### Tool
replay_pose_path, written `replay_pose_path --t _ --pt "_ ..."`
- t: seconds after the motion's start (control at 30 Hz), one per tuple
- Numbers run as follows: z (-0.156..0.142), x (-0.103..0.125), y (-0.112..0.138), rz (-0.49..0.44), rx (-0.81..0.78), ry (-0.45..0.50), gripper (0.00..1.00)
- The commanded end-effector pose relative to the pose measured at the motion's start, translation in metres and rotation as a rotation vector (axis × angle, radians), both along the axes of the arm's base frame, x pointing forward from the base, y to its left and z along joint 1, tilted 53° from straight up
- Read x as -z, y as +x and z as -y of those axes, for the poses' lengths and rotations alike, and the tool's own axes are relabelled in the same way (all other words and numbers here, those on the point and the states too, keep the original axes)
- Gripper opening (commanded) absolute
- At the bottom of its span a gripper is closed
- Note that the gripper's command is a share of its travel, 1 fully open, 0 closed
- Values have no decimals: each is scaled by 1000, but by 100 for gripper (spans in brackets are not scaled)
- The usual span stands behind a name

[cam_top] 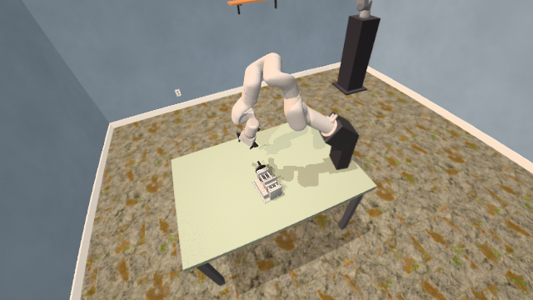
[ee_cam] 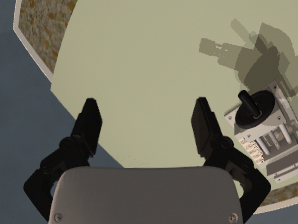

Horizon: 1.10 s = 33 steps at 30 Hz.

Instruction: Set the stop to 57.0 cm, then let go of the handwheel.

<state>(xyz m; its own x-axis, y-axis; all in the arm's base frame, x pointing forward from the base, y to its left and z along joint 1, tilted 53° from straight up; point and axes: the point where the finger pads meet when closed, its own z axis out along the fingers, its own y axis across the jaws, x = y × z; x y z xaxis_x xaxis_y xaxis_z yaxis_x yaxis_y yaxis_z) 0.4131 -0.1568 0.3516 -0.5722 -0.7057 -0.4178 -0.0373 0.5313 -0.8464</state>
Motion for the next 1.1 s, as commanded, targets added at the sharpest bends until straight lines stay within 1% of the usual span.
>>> replay_pose_path --t 0.0,0.03,0.07,0.1,0.2,0.27,0.33,0.37,0.4,0.43,0.47,0.53,0.57,0.63,0.7,1.07 --pt "-31 12 6 -116 -213 -136 100" --pt "-31 12 6 -128 -235 -149 100" --pt "-44 21 4 -165 -280 -190 100" --pt "-44 21 4 -186 -318 -215 100" --pt "-44 21 4 -191 -325 -220 100" --pt "-63 36 -2 -296 -474 -341 100" --pt "-63 36 -2 -301 -482 -347 100" --pt "-69 43 -6 -348 -547 -401 100" --pt "-69 43 -6 -348 -547 -401 100" --pt "-74 49 -10 -388 -603 -449 100" --pt "-74 49 -10 -388 -603 -449 100" --pt "-80 57 -17 -449 -685 -522 100" --pt "-80 57 -17 -449 -685 -522 100" --pt "-82 62 -21 -486 -733 -565 100" --pt "-83 64 -23 -501 -753 -583 100" --pt "-83 65 -23 -503 -756 -586 100"
